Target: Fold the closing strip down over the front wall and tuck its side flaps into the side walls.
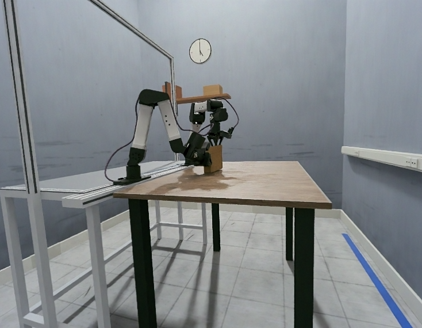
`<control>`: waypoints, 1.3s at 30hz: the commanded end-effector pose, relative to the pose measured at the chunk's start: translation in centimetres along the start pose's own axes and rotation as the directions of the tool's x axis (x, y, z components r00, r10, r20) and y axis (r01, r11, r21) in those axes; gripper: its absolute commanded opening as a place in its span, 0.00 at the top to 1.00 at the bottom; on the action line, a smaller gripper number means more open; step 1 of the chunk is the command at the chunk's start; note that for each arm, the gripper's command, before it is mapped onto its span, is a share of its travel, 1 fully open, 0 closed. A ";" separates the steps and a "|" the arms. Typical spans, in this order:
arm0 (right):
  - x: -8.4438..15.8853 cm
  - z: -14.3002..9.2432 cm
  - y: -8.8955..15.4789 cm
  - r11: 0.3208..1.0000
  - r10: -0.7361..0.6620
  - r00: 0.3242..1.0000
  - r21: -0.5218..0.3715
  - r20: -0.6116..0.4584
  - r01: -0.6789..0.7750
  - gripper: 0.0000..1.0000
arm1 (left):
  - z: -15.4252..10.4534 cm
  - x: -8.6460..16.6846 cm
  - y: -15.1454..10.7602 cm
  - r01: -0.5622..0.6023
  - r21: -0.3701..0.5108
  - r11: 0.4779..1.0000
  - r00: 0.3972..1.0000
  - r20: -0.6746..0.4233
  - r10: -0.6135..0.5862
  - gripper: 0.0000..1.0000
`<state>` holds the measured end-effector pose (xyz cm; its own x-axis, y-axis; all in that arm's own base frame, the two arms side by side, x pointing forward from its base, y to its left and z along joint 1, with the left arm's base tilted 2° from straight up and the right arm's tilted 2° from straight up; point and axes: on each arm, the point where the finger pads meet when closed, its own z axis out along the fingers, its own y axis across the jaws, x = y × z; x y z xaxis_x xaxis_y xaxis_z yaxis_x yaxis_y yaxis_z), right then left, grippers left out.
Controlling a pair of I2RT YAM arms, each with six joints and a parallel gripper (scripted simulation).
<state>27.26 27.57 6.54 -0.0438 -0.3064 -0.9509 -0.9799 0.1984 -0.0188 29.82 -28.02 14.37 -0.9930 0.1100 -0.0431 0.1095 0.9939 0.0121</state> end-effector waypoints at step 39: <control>-0.5 0.0 -0.1 1.000 -0.014 1.000 0.000 0.011 0.014 0.55 | 0.5 -0.2 -1.2 -0.064 0.010 0.998 0.998 -0.006 0.065 0.46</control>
<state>27.28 27.57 6.54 -0.0440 -0.3063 -0.9509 -0.9797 0.1994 -0.0188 29.94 -28.13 14.39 -0.9884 0.1460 -0.0429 0.1455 0.9893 0.0136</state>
